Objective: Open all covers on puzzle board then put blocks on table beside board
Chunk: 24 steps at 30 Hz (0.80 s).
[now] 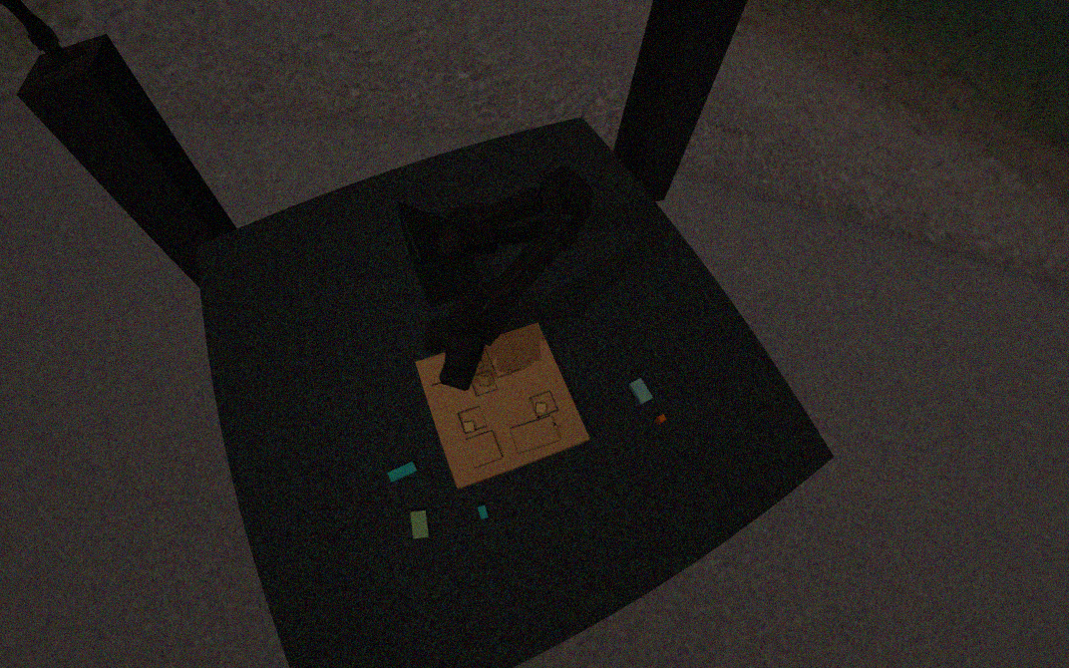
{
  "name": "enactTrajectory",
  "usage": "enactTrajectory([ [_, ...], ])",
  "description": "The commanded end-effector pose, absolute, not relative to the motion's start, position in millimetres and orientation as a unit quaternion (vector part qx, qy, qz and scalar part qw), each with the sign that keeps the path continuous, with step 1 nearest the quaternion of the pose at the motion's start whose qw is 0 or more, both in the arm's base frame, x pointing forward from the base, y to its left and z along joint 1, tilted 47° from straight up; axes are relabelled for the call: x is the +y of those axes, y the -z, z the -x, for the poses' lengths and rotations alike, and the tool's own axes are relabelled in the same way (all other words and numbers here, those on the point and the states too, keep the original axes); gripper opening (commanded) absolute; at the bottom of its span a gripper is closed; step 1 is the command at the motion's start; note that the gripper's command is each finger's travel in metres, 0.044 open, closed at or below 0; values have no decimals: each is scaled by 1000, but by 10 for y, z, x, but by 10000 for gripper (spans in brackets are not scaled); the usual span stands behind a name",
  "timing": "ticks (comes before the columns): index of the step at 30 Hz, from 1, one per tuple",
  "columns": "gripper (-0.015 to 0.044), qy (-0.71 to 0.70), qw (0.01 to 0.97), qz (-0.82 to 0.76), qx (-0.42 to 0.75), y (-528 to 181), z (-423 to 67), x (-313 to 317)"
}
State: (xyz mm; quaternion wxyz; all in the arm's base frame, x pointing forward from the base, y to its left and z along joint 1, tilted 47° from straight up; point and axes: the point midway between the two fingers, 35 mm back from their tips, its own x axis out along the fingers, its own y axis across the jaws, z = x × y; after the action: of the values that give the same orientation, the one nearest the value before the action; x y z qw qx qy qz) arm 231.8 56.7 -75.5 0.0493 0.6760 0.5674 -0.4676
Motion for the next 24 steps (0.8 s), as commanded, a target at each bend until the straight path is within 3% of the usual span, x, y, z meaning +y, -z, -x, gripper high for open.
enactTrajectory([
  [1, 0, 468, 51, -675, 568, 781, -2314, 564],
  [7, 0, 451, 71, -673, 582, 777, -2311, 561],
  [13, 0, 308, 222, -639, 669, 741, -2320, 534],
  [21, 0, 376, 154, -659, 633, 692, -2326, 498],
  [24, 79, 364, 164, -655, 641, 670, -2327, 469],
])
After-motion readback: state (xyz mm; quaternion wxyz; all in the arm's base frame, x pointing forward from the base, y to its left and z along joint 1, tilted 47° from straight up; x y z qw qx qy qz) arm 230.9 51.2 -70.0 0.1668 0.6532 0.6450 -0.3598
